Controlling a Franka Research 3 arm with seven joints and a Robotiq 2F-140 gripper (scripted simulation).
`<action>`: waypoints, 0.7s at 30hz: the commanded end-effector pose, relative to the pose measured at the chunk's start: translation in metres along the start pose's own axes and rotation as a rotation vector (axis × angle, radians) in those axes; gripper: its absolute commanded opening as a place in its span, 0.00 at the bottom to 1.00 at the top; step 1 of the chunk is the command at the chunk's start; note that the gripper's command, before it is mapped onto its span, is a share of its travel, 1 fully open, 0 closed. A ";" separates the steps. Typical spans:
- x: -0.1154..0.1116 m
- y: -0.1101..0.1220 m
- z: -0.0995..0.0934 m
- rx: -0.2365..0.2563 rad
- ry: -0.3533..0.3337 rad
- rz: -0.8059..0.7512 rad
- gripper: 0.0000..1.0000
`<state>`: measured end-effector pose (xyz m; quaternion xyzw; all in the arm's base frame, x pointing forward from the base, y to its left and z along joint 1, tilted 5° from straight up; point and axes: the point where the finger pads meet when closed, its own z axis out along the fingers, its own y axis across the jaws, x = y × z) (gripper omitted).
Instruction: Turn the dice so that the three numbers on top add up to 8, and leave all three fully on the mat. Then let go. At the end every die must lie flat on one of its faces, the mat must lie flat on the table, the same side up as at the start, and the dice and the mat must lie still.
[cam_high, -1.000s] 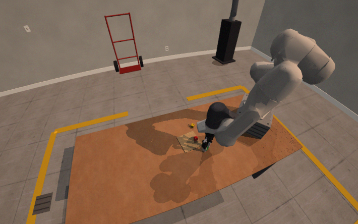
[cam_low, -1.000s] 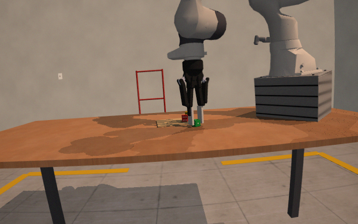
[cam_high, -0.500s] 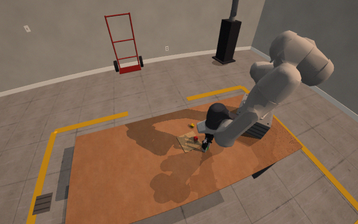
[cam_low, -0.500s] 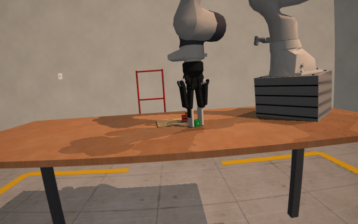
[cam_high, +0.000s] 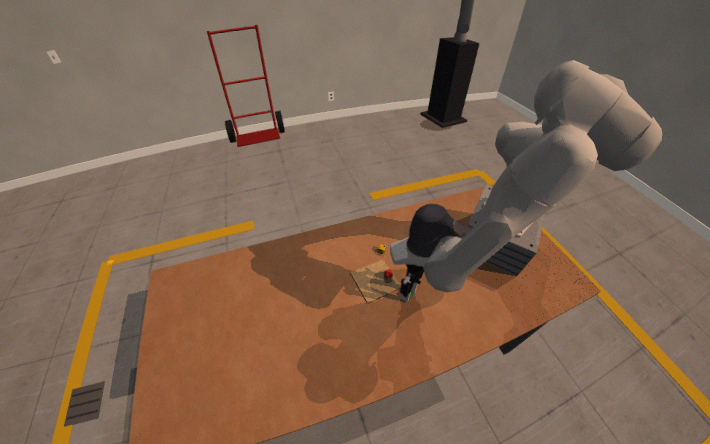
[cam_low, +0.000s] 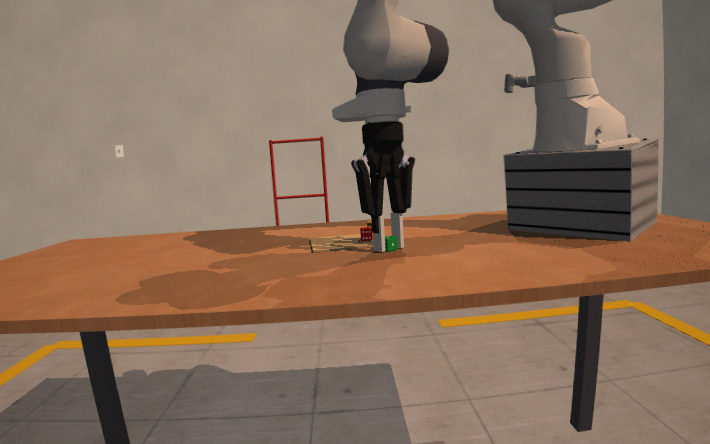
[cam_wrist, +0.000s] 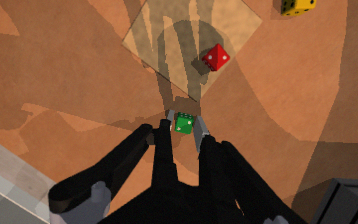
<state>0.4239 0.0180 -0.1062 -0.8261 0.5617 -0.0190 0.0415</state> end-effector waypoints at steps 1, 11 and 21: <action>0.001 0.000 0.000 0.001 0.003 -0.005 0.25; 0.001 0.000 0.000 0.001 0.003 -0.005 0.25; 0.001 0.000 0.000 0.001 0.003 -0.005 0.13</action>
